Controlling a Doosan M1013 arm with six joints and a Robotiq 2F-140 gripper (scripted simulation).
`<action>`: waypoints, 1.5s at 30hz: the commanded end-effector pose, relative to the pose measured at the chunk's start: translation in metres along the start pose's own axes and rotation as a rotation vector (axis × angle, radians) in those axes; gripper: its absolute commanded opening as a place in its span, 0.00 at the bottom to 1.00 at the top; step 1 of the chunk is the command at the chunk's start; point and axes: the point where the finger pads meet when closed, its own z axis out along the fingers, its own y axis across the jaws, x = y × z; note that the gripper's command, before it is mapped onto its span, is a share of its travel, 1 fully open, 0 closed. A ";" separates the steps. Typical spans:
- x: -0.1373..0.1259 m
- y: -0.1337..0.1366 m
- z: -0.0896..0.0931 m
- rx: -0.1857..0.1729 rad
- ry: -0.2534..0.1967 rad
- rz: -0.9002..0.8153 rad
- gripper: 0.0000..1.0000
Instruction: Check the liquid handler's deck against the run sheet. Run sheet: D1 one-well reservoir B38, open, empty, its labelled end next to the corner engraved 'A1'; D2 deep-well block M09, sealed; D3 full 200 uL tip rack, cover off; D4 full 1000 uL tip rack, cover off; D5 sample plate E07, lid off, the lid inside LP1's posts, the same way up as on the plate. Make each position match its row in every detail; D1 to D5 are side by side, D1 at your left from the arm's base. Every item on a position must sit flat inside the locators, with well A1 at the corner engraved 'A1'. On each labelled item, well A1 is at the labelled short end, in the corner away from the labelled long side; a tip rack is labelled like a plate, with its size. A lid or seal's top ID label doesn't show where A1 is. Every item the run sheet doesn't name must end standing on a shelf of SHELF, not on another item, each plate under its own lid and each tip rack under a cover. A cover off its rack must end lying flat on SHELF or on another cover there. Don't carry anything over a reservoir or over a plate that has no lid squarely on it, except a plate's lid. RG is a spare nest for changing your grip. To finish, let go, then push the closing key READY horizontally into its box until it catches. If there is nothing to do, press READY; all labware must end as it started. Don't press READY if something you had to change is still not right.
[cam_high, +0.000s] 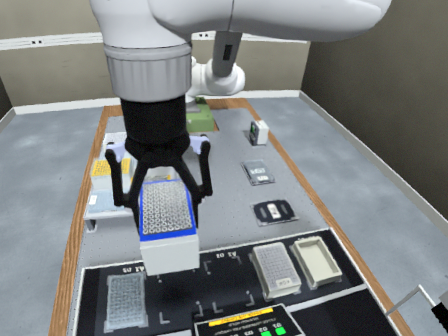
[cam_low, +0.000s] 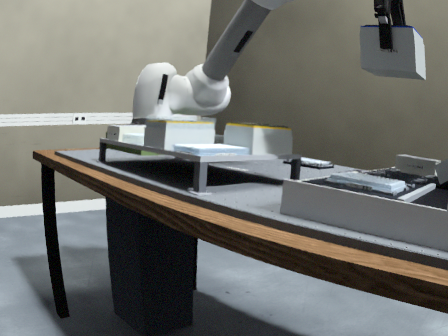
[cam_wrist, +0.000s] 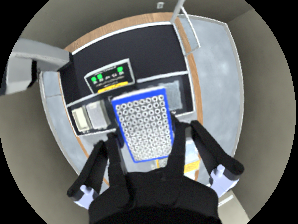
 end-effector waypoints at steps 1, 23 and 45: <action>0.000 -0.004 -0.003 -0.001 -0.002 0.000 0.10; 0.000 -0.003 -0.002 0.000 0.000 -0.001 0.10; 0.001 -0.005 0.007 -0.001 -0.001 0.000 0.10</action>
